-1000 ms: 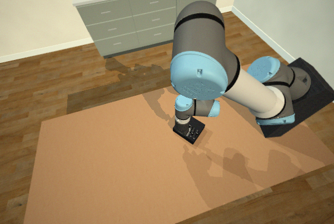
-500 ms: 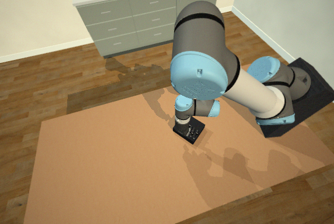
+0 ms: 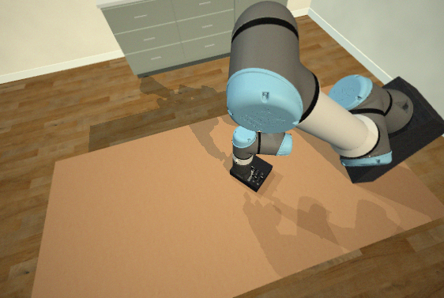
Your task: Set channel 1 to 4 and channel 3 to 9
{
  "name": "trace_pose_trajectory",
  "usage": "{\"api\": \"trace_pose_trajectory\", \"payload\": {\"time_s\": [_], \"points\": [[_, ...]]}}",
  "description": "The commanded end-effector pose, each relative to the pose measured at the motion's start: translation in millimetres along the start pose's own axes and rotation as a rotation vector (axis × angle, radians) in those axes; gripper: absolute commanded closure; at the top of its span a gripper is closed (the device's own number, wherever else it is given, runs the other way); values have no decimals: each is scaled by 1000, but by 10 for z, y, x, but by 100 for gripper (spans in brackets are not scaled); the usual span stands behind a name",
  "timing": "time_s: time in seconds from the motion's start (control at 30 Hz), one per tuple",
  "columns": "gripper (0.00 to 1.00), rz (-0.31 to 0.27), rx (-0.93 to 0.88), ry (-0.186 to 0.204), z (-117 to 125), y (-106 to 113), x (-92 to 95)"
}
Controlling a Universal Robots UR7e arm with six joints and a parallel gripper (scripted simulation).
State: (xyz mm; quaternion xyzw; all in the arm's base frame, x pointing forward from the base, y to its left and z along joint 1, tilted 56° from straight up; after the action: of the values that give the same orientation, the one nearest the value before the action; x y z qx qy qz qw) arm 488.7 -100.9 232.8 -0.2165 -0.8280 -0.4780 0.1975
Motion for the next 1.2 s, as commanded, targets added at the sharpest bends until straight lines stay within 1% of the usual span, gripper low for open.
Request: {"api": "trace_pose_trajectory", "payload": {"time_s": [0.0,0.2,0.4,0.67,0.73,0.97,1.17], "points": [[0,-4,4,-2,-15,22,0],[0,-2,23,-3,-25,5,17],[0,6,112,-6,-71,-73,94],[0,25,339,-11,-156,-261,279],[0,25,339,-11,-156,-261,279],[0,45,584,-13,-199,-444,454],[0,60,770,-13,-202,-571,566]]}}
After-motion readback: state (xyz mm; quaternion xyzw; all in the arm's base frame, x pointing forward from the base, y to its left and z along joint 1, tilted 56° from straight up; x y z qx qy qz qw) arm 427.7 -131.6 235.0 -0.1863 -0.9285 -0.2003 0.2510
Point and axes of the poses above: the point where the finger pads meet when closed, its own x axis back along the fingers, its own z axis across the jaws, y = z × x, the point moved 2 cm from there along x, back along the fingers, and after that the axes turned 12 degrees about -x, right-handed, at the moved point
